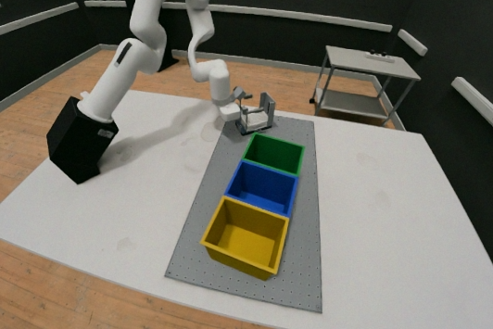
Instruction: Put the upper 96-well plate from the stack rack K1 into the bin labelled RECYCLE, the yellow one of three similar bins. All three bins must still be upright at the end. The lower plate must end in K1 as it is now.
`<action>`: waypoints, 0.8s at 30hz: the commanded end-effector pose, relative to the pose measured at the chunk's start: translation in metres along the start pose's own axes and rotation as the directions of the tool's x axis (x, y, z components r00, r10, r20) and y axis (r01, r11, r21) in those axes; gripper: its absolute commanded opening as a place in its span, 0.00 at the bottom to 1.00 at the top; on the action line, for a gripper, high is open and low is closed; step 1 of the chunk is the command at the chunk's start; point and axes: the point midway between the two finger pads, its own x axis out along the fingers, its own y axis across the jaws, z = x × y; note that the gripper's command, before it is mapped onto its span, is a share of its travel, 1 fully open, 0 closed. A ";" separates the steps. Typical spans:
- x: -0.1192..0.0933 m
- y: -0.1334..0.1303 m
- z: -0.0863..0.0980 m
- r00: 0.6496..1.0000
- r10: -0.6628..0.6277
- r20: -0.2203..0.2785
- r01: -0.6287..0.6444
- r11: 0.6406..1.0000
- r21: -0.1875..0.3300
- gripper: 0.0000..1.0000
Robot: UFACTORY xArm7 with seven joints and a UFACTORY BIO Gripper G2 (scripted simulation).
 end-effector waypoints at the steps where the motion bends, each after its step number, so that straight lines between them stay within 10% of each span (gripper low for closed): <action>1: 0.001 -0.001 -0.007 1.000 0.001 0.003 -0.001 1.000 -0.002 0.37; 24: 0.001 -0.001 -0.041 1.000 0.001 0.003 -0.001 1.000 -0.002 0.37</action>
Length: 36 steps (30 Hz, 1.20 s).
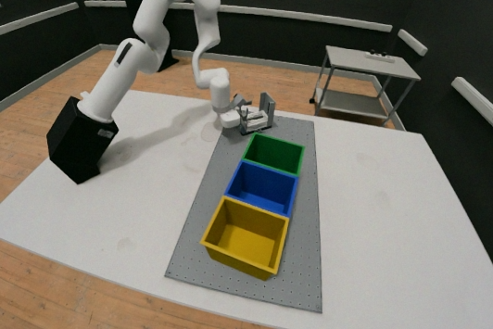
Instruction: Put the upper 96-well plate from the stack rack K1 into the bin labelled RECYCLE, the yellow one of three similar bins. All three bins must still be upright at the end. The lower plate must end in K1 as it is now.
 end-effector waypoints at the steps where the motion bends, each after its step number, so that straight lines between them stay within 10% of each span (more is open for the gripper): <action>1: 0.001 -0.001 -0.004 1.000 0.001 0.003 -0.001 1.000 -0.002 0.37; 36: 0.001 -0.001 -0.033 1.000 0.001 0.003 -0.001 1.000 -0.002 0.37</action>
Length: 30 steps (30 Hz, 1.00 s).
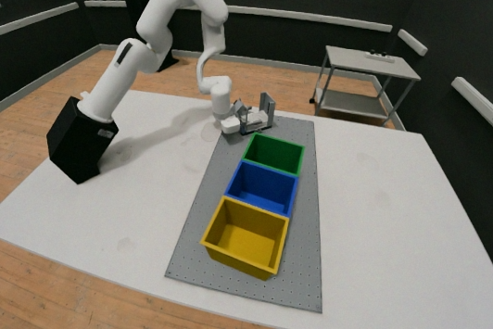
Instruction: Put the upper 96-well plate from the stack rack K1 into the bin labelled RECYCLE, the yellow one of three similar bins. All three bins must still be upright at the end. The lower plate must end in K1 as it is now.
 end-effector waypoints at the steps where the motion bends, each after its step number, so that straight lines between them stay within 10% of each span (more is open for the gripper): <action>1: 0.000 0.000 -0.001 1.000 0.000 0.001 0.000 1.000 -0.002 0.37; 30: 0.000 0.000 -0.019 1.000 0.000 0.001 0.000 1.000 -0.002 0.37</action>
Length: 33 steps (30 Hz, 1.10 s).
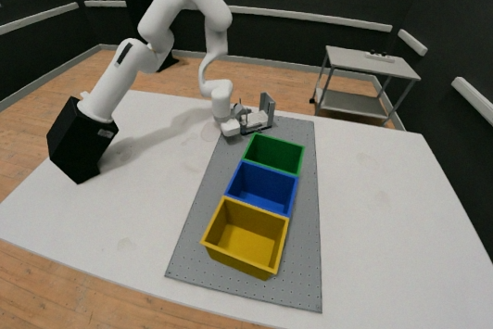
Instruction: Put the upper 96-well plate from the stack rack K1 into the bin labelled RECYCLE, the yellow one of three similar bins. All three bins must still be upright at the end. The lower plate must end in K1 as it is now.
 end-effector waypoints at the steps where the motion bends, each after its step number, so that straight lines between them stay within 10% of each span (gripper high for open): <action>1: 0.001 -0.001 -0.002 1.000 0.000 0.002 0.000 1.000 -0.002 0.37; 20: 0.000 -0.001 -0.002 1.000 0.000 0.002 0.000 1.000 -0.002 0.37; 21: 0.000 -0.001 -0.002 1.000 0.000 0.002 0.000 1.000 -0.002 0.00; 33: 0.000 0.000 -0.002 1.000 0.000 0.002 0.000 1.000 -0.002 0.00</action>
